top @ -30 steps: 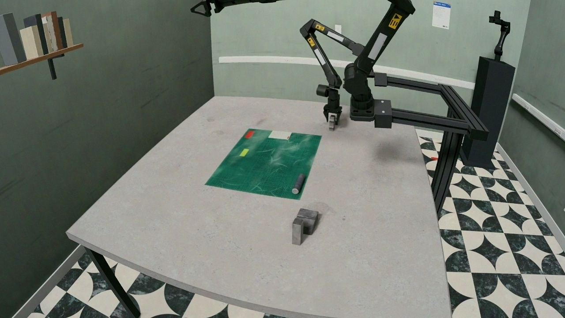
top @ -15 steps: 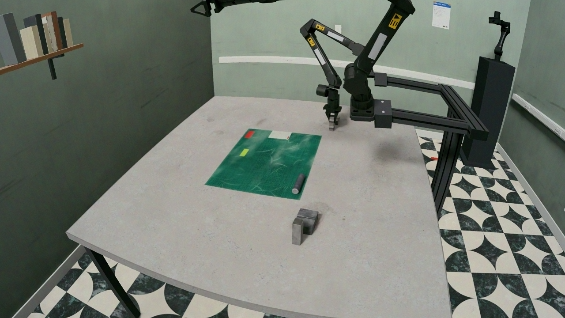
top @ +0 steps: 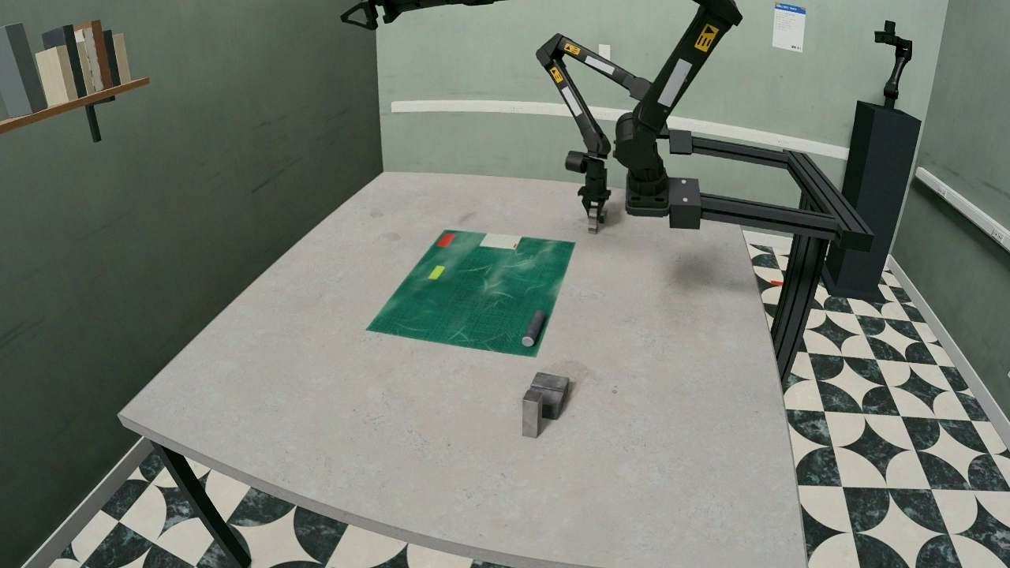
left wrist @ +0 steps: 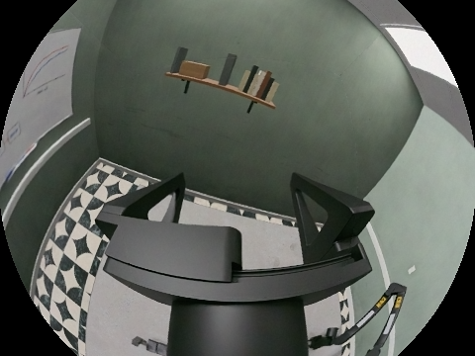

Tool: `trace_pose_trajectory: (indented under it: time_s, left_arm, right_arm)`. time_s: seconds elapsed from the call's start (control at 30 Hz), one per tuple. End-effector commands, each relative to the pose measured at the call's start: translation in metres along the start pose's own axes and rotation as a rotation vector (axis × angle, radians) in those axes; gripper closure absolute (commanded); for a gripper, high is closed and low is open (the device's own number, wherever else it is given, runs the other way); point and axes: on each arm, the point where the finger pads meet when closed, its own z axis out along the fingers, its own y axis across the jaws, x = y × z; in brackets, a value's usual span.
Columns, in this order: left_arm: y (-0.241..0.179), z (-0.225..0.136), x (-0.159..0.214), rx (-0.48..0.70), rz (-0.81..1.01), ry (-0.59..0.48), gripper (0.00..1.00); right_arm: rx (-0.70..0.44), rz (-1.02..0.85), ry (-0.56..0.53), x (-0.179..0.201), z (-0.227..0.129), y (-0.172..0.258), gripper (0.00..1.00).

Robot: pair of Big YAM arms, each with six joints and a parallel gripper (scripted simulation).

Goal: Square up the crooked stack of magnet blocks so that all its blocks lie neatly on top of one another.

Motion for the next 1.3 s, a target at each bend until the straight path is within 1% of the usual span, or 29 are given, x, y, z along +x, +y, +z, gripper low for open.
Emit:
trace_pose_trajectory:
  time_s: [0.0, 1.27]
  left_arm:
    - [-0.0088, -0.003, -0.0244, 0.015, 0.012, -0.055, 0.0]
    - [-0.0088, -0.003, -0.0244, 0.015, 0.012, -0.055, 0.0]
  right_arm:
    - [0.015, -0.003, 0.005, 0.002, -0.0025, -0.0076, 0.7]
    - [0.015, -0.003, 0.005, 0.002, -0.0025, -0.0076, 0.72]
